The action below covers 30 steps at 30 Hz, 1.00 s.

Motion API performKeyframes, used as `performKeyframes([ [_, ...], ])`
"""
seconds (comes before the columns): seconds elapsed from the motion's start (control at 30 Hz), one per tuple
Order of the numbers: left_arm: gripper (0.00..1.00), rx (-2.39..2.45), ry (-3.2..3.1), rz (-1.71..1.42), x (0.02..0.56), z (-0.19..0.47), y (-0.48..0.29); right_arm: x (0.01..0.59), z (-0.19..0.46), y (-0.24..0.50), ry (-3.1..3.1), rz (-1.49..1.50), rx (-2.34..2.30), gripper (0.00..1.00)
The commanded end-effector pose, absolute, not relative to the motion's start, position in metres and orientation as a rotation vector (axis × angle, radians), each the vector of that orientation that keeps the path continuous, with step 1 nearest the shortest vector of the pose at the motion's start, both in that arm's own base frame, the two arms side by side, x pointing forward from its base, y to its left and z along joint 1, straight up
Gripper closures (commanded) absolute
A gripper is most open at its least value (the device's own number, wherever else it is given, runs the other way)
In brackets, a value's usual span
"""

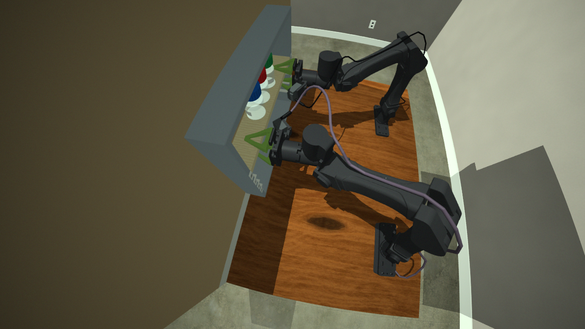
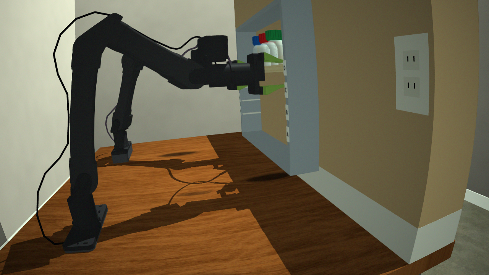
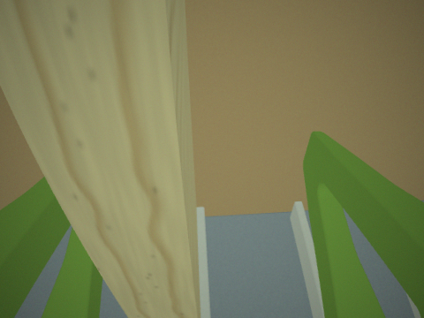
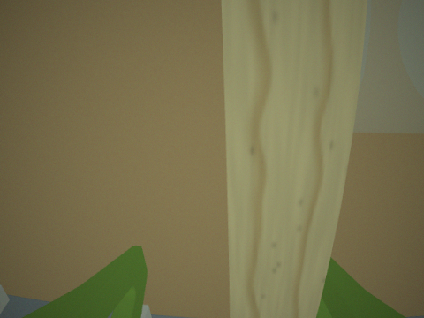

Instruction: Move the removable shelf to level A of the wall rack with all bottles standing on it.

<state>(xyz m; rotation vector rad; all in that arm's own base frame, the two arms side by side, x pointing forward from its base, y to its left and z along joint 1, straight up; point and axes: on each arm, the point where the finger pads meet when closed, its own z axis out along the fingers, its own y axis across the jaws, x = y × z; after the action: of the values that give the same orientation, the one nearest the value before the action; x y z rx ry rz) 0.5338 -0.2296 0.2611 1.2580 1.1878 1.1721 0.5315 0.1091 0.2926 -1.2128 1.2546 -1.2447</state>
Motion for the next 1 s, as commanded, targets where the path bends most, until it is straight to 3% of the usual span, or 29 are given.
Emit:
performKeyframes([
  [0.0, 0.4, 1.23, 1.176, 1.176, 0.5385, 0.275, -0.2284, 0.5349, 0.3057, 0.1075, 1.245, -1.245, -1.186, 0.4],
  [0.97, 1.0, 1.23, 1.176, 1.176, 0.5385, 0.275, -0.2284, 0.5349, 0.3057, 0.1075, 1.245, -1.245, -1.186, 1.0],
])
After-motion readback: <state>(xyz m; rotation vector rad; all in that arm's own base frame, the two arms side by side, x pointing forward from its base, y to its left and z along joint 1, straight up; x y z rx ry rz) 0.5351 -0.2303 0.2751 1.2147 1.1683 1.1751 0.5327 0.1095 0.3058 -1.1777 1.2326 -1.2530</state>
